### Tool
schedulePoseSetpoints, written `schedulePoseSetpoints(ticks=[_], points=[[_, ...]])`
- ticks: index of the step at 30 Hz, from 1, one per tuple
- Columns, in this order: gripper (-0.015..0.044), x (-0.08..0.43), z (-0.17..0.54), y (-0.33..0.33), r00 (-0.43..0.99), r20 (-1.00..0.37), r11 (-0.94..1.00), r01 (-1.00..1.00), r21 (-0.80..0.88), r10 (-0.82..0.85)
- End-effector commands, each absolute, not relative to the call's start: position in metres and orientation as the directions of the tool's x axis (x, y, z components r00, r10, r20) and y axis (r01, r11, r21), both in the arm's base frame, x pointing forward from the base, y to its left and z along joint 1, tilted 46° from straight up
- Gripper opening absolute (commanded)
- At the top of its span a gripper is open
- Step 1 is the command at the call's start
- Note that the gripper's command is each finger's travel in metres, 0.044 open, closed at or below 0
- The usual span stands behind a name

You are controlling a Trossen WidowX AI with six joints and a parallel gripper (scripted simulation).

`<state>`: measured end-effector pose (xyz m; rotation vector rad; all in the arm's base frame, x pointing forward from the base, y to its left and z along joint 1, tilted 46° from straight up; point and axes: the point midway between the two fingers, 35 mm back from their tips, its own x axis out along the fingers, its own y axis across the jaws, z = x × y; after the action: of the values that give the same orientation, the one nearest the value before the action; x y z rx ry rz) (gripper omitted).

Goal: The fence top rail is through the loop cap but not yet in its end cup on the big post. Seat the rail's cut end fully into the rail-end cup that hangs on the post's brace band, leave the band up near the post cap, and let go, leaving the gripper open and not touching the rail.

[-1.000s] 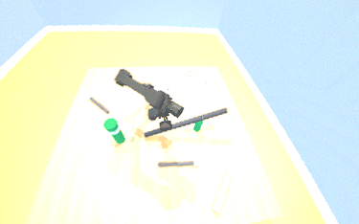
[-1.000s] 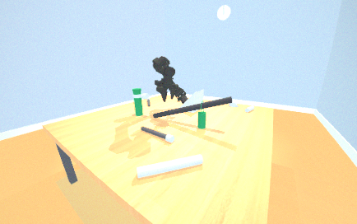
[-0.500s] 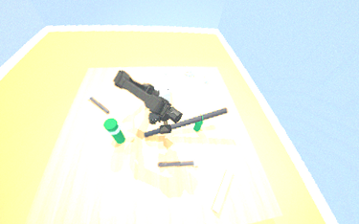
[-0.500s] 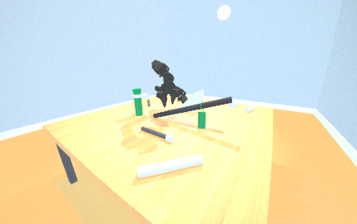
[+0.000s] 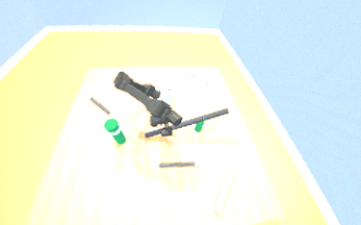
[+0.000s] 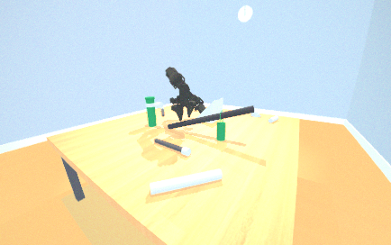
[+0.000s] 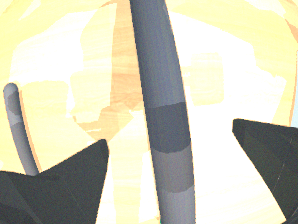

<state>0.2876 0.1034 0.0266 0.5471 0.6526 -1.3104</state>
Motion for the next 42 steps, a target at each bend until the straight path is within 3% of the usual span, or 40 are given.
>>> schedulePoseSetpoints(ticks=[1,31,42], points=[[0.044,0.288,0.021,0.096,0.125,-0.704,0.179,0.984,-0.003,-0.699],[0.044,0.293,-0.009,0.064,0.126,-0.702,0.179,0.984,-0.002,-0.701],[0.0151,0.293,-0.01,0.064,0.126,-0.702,0.179,0.984,-0.002,-0.701]])
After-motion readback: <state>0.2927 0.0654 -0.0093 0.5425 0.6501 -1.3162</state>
